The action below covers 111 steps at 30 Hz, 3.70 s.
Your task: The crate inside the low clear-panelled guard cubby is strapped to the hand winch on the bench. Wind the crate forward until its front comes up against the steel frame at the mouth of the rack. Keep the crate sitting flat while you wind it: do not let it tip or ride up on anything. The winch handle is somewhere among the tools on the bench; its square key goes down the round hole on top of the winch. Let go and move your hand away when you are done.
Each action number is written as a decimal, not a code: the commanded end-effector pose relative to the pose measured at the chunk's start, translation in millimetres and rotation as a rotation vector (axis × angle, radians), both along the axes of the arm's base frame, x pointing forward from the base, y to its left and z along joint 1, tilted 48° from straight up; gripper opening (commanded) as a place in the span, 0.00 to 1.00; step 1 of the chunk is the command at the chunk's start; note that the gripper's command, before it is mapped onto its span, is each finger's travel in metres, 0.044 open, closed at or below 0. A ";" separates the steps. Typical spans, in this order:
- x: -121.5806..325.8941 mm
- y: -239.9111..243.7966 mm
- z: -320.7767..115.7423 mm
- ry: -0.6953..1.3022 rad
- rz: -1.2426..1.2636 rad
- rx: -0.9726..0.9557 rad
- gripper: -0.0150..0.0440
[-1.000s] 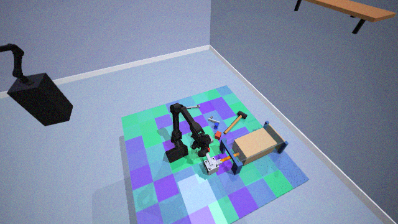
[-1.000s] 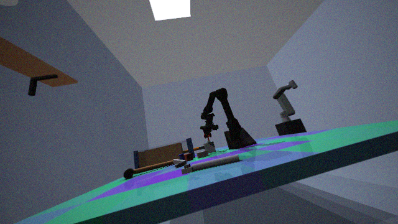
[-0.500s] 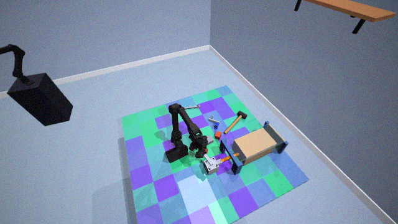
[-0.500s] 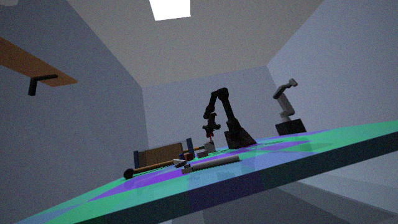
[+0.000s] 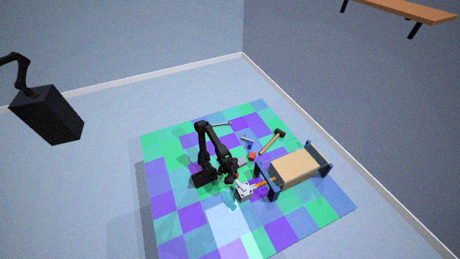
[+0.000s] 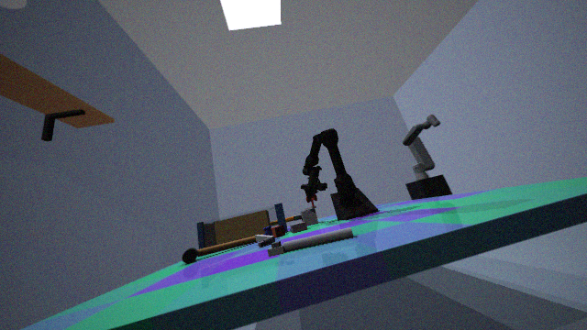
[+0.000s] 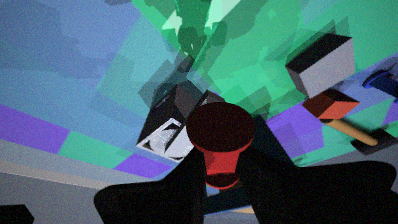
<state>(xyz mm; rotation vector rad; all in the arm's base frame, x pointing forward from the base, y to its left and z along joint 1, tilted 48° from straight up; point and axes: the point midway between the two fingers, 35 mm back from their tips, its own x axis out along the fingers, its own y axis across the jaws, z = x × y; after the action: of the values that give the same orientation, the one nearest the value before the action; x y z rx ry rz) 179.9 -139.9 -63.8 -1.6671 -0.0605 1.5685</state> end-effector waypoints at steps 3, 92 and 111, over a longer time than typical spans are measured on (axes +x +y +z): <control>-17.3 -6.0 -6.9 0.038 0.004 -0.014 0.25; -59.2 -72.2 -61.8 0.041 0.004 -0.022 0.25; -56.2 -86.9 -76.9 0.040 0.004 -0.024 0.25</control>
<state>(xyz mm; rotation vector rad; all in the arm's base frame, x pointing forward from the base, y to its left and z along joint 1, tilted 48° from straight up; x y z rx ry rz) 122.1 -218.1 -128.6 -1.6277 -0.0324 1.5931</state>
